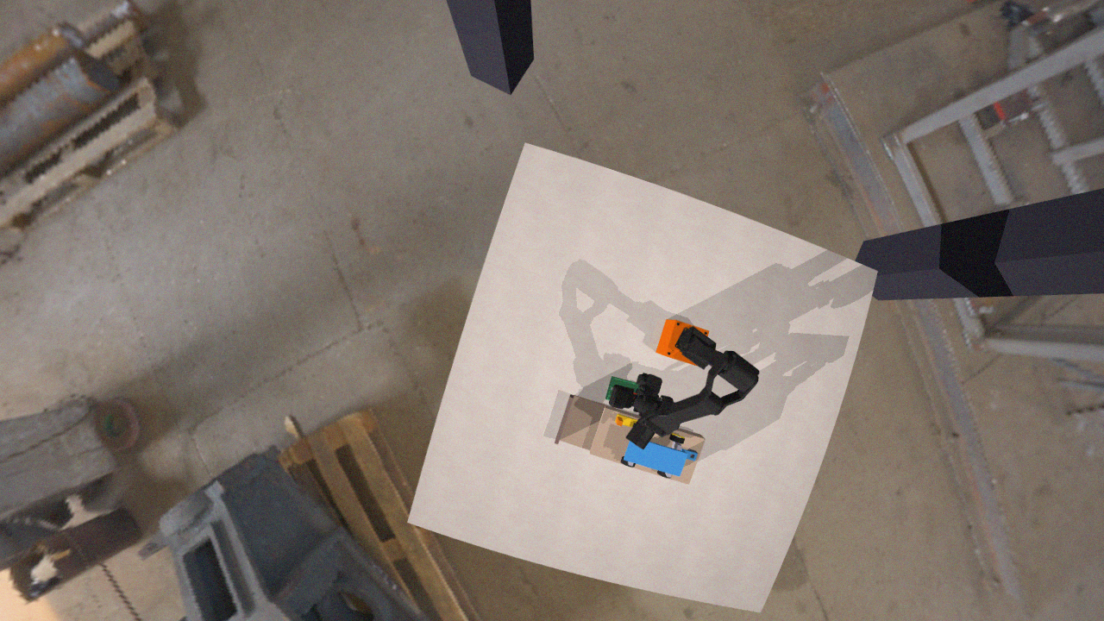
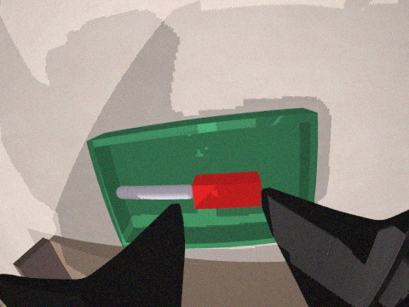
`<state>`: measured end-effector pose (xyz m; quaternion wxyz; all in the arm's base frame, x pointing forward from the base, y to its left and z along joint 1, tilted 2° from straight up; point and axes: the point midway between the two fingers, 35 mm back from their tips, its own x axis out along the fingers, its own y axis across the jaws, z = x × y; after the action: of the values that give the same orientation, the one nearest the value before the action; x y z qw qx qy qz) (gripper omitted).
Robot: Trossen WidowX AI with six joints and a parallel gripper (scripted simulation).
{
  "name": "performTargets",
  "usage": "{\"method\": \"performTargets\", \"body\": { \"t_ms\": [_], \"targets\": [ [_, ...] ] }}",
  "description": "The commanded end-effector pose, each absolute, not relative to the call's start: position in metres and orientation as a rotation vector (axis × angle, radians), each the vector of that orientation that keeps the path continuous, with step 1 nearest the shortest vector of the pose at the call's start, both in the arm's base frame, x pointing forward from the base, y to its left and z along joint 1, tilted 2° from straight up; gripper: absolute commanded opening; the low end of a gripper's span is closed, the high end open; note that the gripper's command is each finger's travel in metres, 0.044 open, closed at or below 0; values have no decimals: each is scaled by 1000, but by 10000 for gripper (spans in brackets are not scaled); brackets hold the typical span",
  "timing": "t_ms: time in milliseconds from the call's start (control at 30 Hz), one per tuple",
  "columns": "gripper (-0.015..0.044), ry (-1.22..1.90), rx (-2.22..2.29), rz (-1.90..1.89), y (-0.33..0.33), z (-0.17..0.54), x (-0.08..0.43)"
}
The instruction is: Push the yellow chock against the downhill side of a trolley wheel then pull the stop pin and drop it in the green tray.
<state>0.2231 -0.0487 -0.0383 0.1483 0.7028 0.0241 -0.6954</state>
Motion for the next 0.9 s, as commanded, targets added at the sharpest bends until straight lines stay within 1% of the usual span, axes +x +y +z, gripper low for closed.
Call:
{"method": "performTargets", "body": {
  "t_ms": [0, 33, 200, 233, 433, 633, 767, 867],
  "targets": [
    [190, 62, 2018, -2002, -48, -41, 221],
    [190, 62, 2018, -2002, -48, -41, 221],
    [321, 70, 2021, -2000, -48, -39, 223],
    [340, 70, 2021, -2000, -48, -39, 223],
    [340, 69, 2020, -2000, -48, -37, 223],
    [340, 63, 2018, -2001, -47, -16, 220],
    [440, 62, 2018, -2001, -47, -7, 220],
    [440, 62, 2018, -2001, -47, 1, 220]
  ]
}}
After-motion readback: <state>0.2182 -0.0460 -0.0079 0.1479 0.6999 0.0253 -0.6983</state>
